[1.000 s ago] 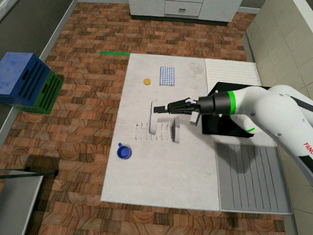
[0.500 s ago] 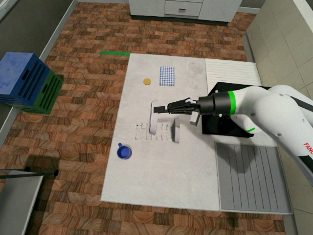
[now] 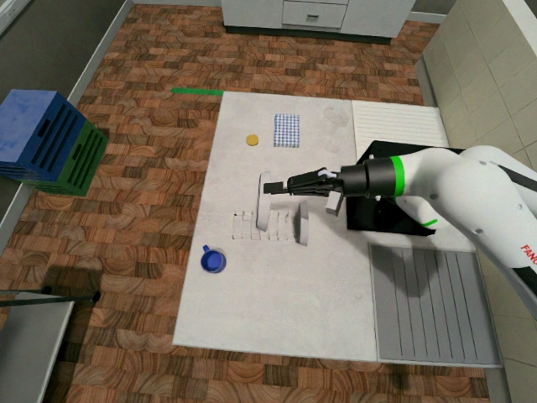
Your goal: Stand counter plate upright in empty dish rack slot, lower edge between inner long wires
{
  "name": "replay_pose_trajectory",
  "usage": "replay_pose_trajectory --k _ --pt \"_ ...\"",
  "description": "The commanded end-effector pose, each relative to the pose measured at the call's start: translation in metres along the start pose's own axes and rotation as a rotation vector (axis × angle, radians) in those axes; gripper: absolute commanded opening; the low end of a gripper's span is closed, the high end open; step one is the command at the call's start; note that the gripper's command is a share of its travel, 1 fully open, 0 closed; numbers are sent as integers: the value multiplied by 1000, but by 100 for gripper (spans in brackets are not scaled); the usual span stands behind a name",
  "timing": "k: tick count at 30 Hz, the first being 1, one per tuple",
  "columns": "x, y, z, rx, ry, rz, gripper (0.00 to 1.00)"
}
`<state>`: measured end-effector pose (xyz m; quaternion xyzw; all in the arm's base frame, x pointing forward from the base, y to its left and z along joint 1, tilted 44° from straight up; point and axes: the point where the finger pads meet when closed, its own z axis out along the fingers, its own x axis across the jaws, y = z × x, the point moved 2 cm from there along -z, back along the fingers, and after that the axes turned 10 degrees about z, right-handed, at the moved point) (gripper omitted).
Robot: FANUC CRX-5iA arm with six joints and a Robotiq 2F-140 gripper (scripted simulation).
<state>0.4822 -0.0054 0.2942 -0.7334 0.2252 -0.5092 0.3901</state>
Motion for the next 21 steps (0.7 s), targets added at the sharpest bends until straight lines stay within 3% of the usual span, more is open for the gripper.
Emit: replay_pose_trajectory --k 1,21 --pt "1 0 0 0 1 -1 10" --pt "-10 2 4 -6 -42 0 10"
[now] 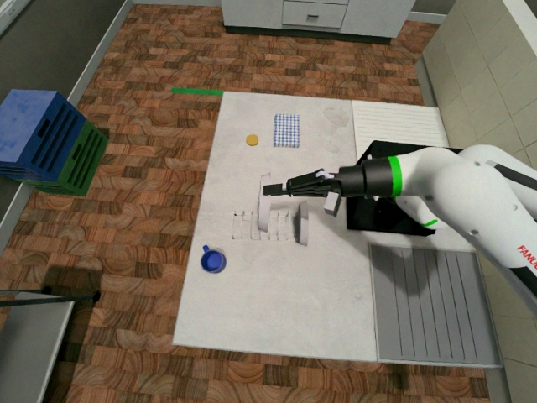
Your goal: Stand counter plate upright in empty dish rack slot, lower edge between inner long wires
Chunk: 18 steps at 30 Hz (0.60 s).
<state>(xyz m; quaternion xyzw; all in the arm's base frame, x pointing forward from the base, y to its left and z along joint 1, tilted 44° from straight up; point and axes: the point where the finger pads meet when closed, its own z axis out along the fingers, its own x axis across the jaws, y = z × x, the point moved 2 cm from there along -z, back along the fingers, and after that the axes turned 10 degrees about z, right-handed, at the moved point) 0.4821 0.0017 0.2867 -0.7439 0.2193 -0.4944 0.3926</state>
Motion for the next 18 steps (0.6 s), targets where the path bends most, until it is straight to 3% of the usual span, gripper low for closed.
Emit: replay_pose_trajectory --k 1,18 --pt "-2 0 1 -2 -9 0 10" --pt "-13 3 6 -9 -56 1 10"
